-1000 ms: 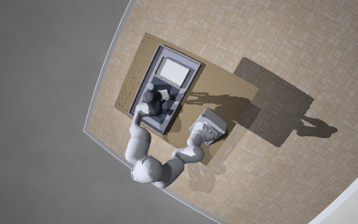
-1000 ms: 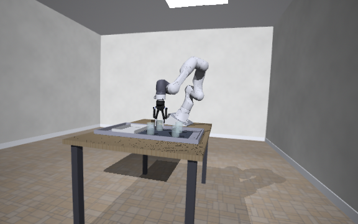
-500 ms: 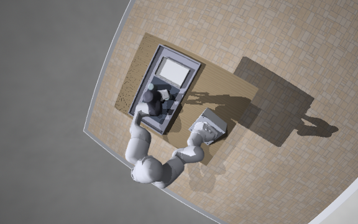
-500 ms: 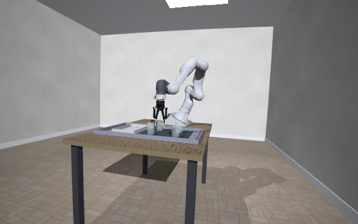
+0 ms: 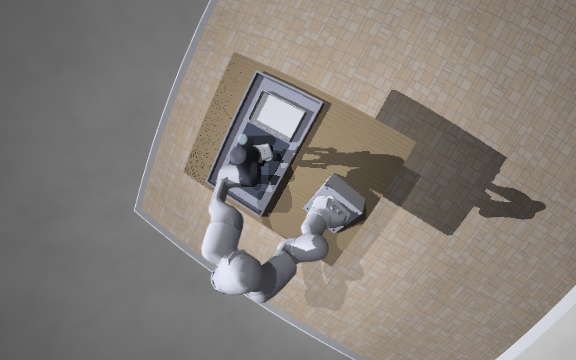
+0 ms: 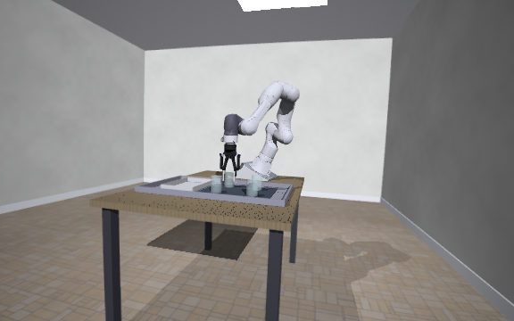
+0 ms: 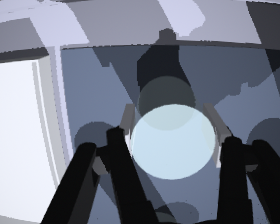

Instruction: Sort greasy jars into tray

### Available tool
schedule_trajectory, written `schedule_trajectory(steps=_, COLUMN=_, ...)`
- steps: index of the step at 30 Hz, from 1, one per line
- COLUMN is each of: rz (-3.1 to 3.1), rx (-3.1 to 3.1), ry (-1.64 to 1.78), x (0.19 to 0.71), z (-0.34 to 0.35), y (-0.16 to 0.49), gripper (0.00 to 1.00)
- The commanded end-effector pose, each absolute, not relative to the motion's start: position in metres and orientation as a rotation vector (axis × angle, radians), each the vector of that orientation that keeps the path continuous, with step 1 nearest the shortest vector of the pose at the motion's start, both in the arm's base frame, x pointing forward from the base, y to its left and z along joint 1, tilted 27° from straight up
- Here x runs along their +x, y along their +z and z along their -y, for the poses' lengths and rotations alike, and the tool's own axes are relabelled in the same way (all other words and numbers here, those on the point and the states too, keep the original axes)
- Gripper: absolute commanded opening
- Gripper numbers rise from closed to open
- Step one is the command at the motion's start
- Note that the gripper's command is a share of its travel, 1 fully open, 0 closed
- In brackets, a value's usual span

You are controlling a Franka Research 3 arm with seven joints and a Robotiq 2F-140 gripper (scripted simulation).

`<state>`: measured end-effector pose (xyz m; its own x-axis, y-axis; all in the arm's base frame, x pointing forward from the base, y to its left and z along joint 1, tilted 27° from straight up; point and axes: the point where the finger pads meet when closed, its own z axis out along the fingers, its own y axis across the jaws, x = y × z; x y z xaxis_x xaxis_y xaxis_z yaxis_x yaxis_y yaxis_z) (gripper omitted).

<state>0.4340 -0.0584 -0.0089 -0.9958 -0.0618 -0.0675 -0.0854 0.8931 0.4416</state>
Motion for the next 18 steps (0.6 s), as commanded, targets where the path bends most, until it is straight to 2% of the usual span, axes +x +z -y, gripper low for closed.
schedule_trajectory(steps=1, rz=-3.004, rx=-0.12, ry=0.704, x=0.4342, z=0.0581, y=-0.0098, gripper=0.33)
schedule_trajectory(steps=6, rz=-3.004, rx=-0.12, ry=0.704, x=0.4342, z=0.0581, y=-0.0098, gripper=0.33)
schedule_trajectory(steps=7, rz=-3.004, rx=-0.12, ry=0.704, x=0.4342, z=0.0581, y=-0.0098, gripper=0.0)
schedule_trajectory(steps=18, rz=-3.004, rx=-0.12, ry=0.704, x=0.4342, z=0.0581, y=-0.0098, gripper=0.0)
